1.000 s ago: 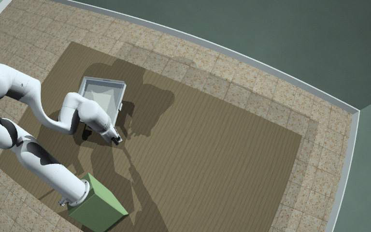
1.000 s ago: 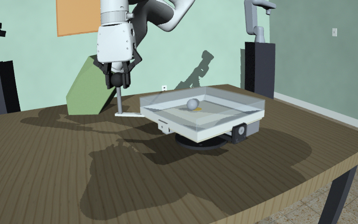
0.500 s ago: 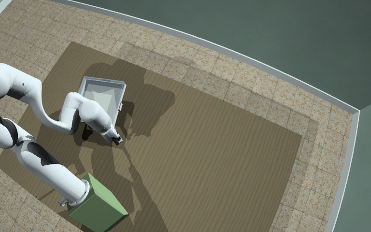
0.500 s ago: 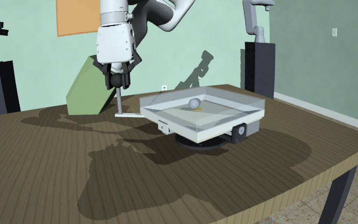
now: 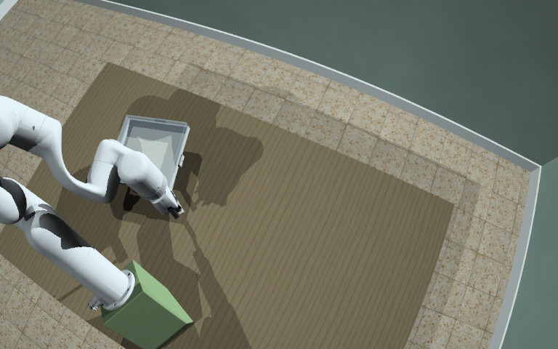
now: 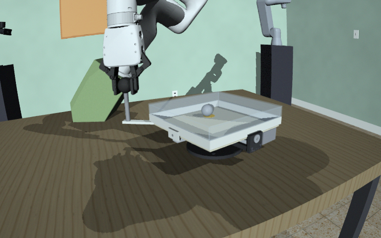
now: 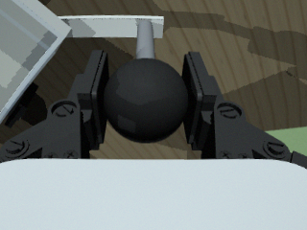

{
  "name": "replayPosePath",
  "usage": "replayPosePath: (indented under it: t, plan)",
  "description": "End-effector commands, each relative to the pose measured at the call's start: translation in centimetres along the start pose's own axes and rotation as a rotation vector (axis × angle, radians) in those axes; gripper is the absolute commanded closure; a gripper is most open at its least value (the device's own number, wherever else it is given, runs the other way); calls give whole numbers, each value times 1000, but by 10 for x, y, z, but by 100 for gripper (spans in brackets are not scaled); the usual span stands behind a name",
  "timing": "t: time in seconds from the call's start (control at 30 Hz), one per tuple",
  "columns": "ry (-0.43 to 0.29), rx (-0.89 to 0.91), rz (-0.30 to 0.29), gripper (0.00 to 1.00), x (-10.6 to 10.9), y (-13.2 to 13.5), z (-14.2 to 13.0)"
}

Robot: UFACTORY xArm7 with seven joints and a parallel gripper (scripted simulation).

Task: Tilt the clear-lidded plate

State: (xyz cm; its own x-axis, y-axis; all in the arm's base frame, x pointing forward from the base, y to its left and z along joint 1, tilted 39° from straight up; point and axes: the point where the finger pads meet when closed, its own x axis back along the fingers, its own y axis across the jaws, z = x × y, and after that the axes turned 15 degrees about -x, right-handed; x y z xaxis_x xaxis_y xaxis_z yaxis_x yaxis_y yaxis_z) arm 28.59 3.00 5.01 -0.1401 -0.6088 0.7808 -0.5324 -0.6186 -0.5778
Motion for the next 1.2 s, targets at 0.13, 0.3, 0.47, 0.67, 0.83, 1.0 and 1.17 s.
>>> replayPosePath:
  t: [0.13,0.3,0.47,0.67,0.83,1.0,1.17]
  plan:
    - [1,-1,1,100,1,0,-1]
    - [1,-1,1,100,1,0,0]
    - [1,-1,1,100,1,-1,4]
    - [1,-1,1,100,0,-1,5]
    - [1,-1,1,100,0,-1,5]
    - [1,-1,1,100,-1,1,0]
    - [1,-1,1,100,1,0,-1]
